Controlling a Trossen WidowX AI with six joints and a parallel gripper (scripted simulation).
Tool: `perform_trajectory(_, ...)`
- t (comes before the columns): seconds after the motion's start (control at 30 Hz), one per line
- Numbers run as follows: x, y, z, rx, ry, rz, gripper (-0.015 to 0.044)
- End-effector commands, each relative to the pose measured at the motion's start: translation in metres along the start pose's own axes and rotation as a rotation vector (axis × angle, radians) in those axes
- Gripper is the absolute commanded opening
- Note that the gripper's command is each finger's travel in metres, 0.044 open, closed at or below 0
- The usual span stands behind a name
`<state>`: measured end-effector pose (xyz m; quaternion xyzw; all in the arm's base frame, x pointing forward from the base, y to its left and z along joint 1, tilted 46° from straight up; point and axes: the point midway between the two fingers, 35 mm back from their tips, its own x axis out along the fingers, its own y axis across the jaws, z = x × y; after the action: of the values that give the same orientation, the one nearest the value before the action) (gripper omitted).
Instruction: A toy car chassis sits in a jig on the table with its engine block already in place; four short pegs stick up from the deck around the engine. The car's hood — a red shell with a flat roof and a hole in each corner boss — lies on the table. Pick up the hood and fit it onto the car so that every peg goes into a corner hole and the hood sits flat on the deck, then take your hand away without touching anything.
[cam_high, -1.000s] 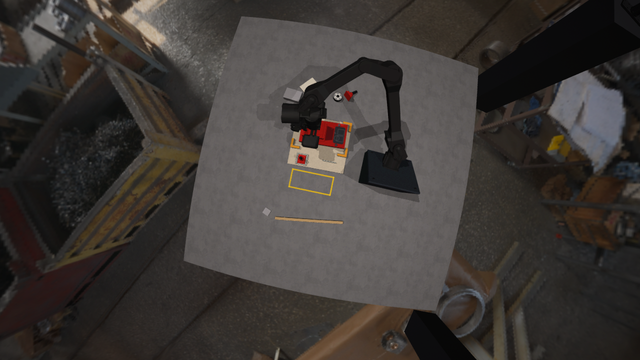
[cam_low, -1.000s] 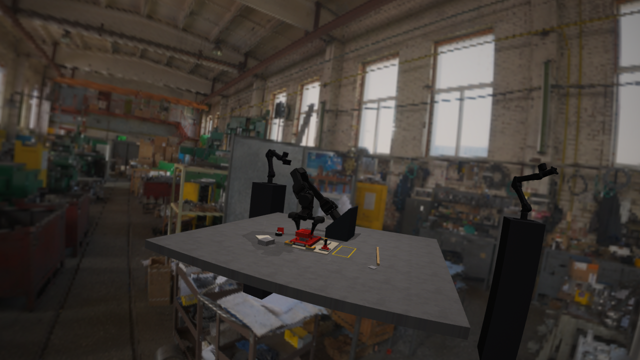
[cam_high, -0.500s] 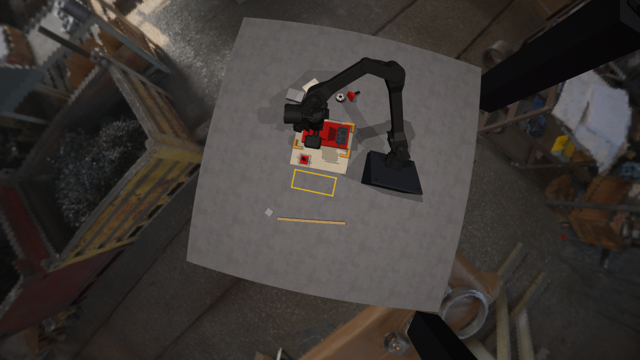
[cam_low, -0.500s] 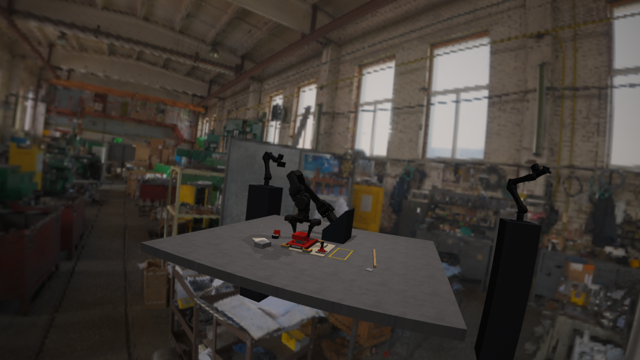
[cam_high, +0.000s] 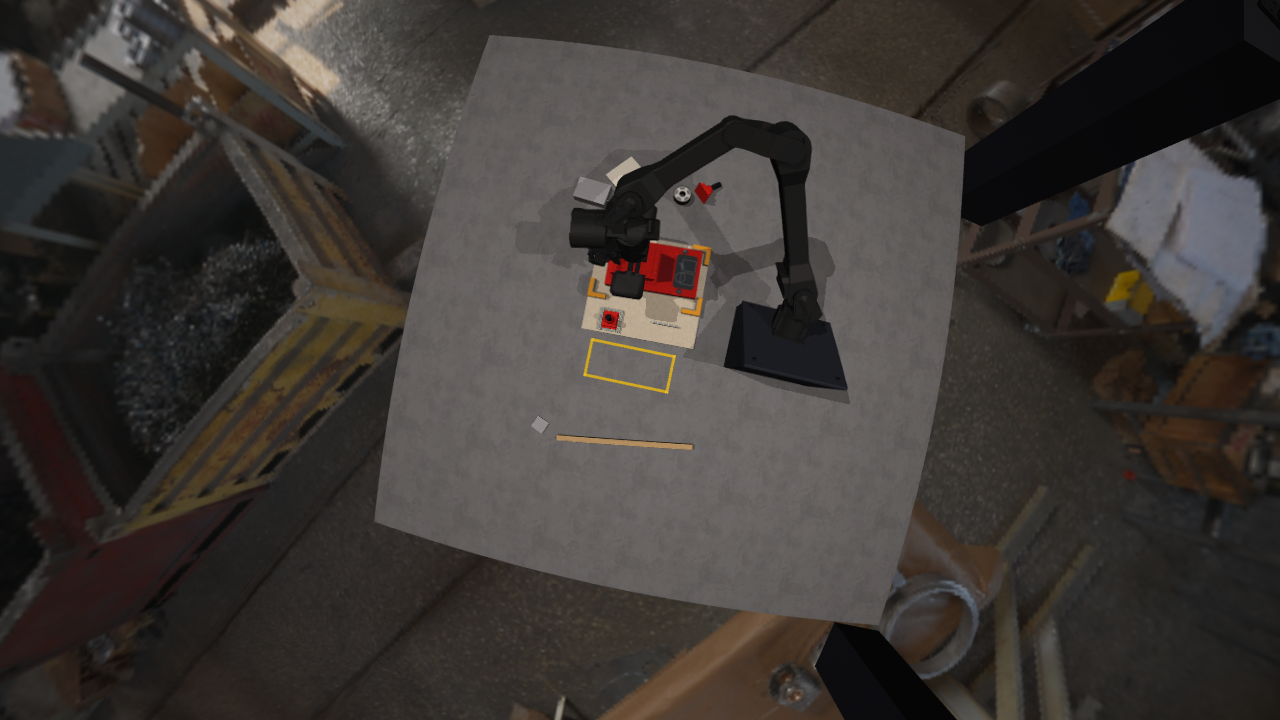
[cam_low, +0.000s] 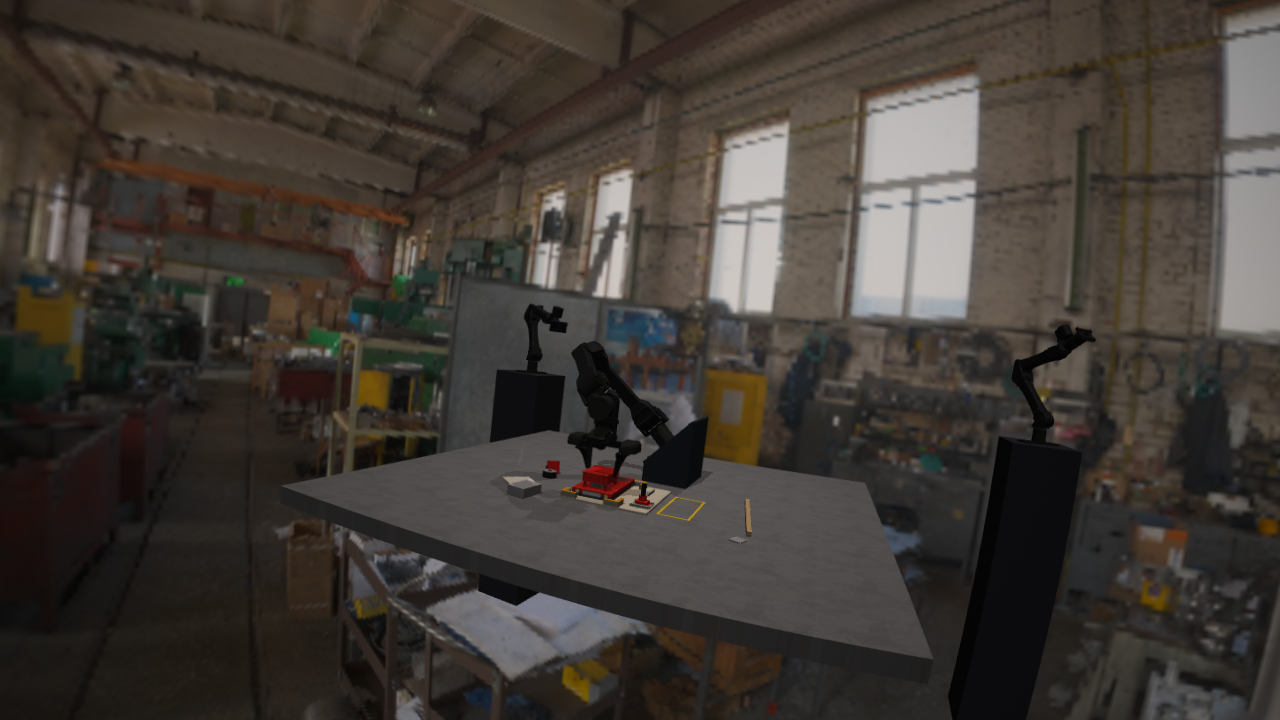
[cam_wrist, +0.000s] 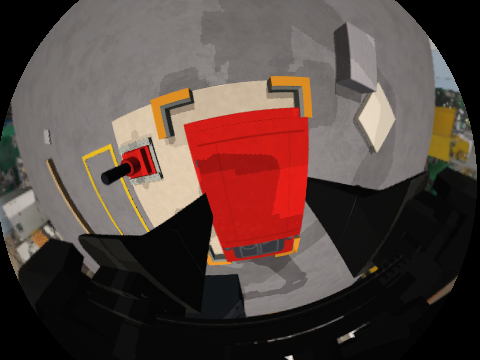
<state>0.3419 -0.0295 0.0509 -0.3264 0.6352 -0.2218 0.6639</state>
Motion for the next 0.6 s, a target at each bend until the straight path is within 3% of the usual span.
perform_trajectory(0.0,0.0020,-0.0008,0.0001,-0.003,0.000,-0.006,0.0000)
perform_trajectory(0.57,0.0086,-0.0006,-0.0001,-0.003,0.000,-0.006,0.0000)
